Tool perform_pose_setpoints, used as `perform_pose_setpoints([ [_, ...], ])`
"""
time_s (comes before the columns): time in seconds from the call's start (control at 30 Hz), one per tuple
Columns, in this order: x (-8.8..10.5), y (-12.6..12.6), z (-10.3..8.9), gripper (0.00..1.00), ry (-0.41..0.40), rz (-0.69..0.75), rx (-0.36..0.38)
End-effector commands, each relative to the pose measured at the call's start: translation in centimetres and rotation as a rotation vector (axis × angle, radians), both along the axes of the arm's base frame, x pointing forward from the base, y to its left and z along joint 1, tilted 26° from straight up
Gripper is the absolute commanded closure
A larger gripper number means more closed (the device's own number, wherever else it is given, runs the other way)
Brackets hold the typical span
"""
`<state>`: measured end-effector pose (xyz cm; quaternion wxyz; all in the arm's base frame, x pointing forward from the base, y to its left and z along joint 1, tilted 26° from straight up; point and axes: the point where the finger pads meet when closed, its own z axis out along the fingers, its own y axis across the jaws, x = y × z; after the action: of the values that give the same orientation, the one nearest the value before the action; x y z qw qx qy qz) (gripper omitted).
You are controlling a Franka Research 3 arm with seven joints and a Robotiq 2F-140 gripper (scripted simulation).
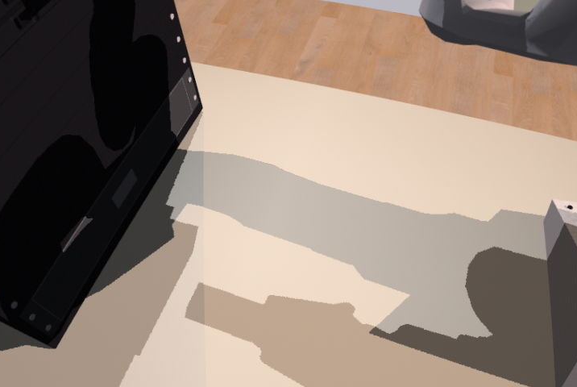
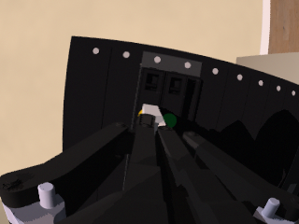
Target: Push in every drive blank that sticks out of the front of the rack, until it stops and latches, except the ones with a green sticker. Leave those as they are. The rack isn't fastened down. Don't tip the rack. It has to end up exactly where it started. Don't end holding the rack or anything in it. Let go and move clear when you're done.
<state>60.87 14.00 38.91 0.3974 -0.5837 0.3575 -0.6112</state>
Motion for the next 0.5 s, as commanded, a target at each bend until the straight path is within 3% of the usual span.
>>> perform_pose_setpoints([
  [0.0,1.28,-0.04,0.05,1.00,0.001,-0.001,-0.001],
  [0.47,1.43,-0.04,0.06,1.00,0.001,-0.001,-0.001],
])
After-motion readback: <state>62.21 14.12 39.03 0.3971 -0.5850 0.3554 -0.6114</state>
